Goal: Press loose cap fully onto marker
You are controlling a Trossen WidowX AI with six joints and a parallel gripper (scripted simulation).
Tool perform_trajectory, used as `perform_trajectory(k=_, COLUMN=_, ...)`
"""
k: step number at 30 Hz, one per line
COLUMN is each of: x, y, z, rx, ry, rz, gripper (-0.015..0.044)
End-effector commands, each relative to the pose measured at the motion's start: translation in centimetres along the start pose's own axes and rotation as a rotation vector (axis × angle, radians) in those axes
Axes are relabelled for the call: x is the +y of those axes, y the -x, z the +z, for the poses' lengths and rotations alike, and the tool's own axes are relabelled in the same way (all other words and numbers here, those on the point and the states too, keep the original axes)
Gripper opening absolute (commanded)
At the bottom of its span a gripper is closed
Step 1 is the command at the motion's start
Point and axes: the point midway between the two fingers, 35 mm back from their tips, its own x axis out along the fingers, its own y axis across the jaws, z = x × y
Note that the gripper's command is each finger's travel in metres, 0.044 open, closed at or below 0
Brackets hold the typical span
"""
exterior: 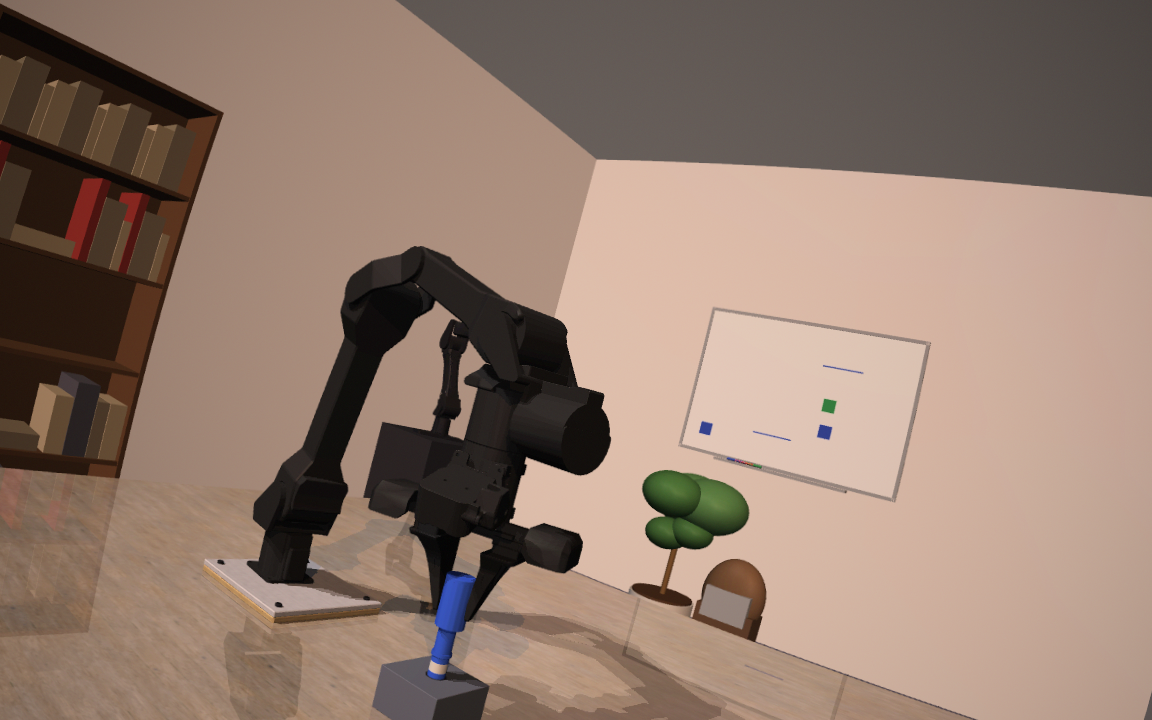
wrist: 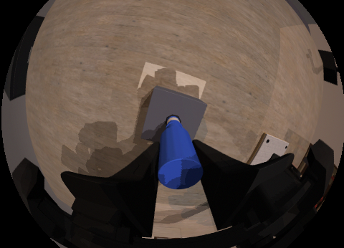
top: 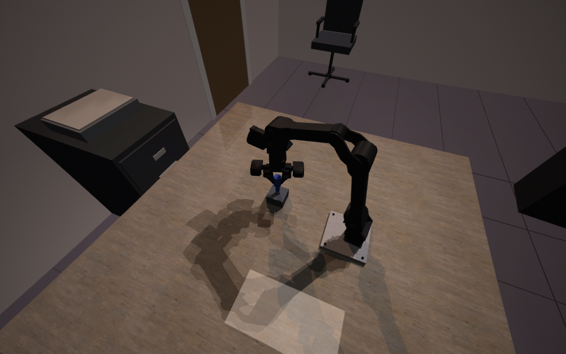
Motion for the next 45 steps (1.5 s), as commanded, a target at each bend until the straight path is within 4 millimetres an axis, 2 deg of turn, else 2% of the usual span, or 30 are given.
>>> perform_trajectory(k=1, x=0.0, y=-0.7, z=0.0, rx=0.003, ry=0.005, rz=0.001, gripper=0.0000)
perform_trajectory(k=13, x=-0.1, y=-2.6, z=-0.1, rx=0.003, ry=0.005, rz=0.001, gripper=0.0000)
perform_trajectory(k=23, x=-0.1, y=-2.7, z=-0.1, rx=0.003, ry=0.005, rz=0.001, gripper=0.0000)
perform_trajectory(k=39, x=-0.1, y=-2.7, z=-0.1, rx=0.003, ry=0.000, rz=-0.001, gripper=0.0420)
perform_trajectory(k=40, x=-0.1, y=-2.7, z=-0.1, rx=0.003, ry=0.000, rz=-0.001, gripper=0.0440)
perform_trajectory(k=42, x=-0.1, y=-2.5, z=-0.1, rx=0.003, ry=0.000, rz=-0.001, gripper=0.0440)
perform_trajectory(k=45, x=0.1, y=0.4, z=0.0, rx=0.003, ry=0.000, rz=-0.001, gripper=0.0440)
